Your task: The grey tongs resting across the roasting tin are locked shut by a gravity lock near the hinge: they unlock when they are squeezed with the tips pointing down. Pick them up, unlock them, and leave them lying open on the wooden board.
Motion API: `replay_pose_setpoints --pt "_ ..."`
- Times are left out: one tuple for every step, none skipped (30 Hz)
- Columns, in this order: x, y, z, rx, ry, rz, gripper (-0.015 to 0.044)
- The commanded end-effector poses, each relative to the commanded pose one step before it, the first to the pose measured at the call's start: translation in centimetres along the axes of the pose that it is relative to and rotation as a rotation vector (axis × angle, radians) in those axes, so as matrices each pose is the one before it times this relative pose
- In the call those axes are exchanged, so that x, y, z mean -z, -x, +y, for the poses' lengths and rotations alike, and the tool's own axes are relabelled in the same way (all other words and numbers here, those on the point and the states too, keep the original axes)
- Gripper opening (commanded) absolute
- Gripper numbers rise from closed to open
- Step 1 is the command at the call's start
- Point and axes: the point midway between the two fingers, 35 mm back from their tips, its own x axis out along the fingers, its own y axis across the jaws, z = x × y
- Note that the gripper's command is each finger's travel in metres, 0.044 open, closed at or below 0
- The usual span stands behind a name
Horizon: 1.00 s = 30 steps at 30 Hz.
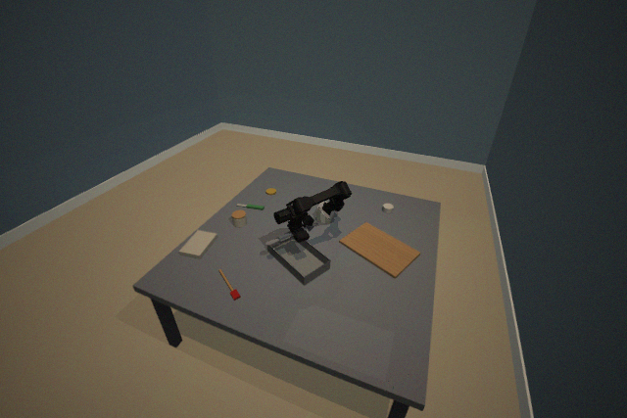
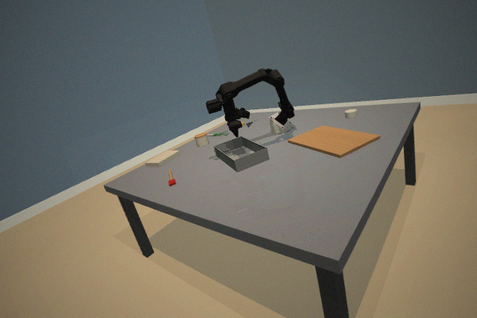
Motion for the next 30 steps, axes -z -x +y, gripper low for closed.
replay_pose_setpoints --pt "-0.045 0.347 0.058 0.09975 0.0072 0.01562 -0.015" --pt "-0.004 0.008 0.003 0.00428 0.0002 0.00051 -0.015" --pt "0.0 0.0 0.0 0.0 0.0 0.0 -0.015" --pt "0.0 0.0 0.0 0.0 0.0 0.0 -0.015" --pt "0.0 0.0 0.0 0.0 0.0 0.0 -0.015" --pt "0.0 0.0 0.0 0.0 0.0 0.0 -0.015" --pt "0.0 0.0 0.0 0.0 0.0 0.0 -0.015" --pt "0.0 0.0 0.0 0.0 0.0 0.0 -0.015" --pt "0.0 0.0 0.0 0.0 0.0 0.0 -0.015" --pt "0.0 0.0 0.0 0.0 0.0 0.0 -0.015" --pt "-0.085 -0.074 -0.037 -0.01067 -0.008 -0.00378 -0.015" --pt "-0.12 0.081 -0.193 -0.00008 -0.0059 0.00103 -0.015" --pt "-0.145 0.104 -0.235 0.00051 -0.0064 0.00223 -0.015" --pt "-0.216 0.138 -0.327 -0.00006 -0.0101 0.00172 -0.015" --pt "-0.282 0.172 -0.407 -0.00001 -0.0127 0.00214 -0.015" --pt "-0.354 0.205 -0.481 0.0001 -0.0153 0.00253 -0.015" --pt "-0.417 0.227 -0.529 0.00025 -0.0172 0.00278 -0.015" --pt "-0.454 0.233 -0.535 0.00041 -0.0178 0.00281 -0.015" --pt "-0.477 0.231 -0.522 0.00056 -0.0179 0.00274 -0.015" --pt "-0.498 0.228 -0.505 0.0007 -0.0179 0.00265 -0.015" --pt "-0.518 0.224 -0.487 0.00085 -0.0178 0.00255 -0.015" --pt "-0.536 0.221 -0.468 0.00096 -0.0178 0.00245 -0.015" --pt "-0.555 0.218 -0.449 0.00111 -0.0178 0.00233 -0.015" --pt "-0.57 0.218 -0.433 0.00153 -0.0174 0.00253 -0.015" --pt "-0.584 0.214 -0.404 0.00132 -0.0179 0.00222 -0.015" --pt "-0.605 0.209 -0.385 0.00146 -0.0177 0.00193 -0.015" --pt "-0.62 0.206 -0.363 0.00157 -0.0177 0.0018 -0.015" --pt "-0.611 0.206 -0.333 0.00166 -0.0154 0.00256 -0.015" --pt "-0.642 0.199 -0.316 0.00175 -0.0176 0.00147 -0.015" --pt "-0.659 0.198 -0.294 0.00185 -0.0177 0.00133 -0.015"
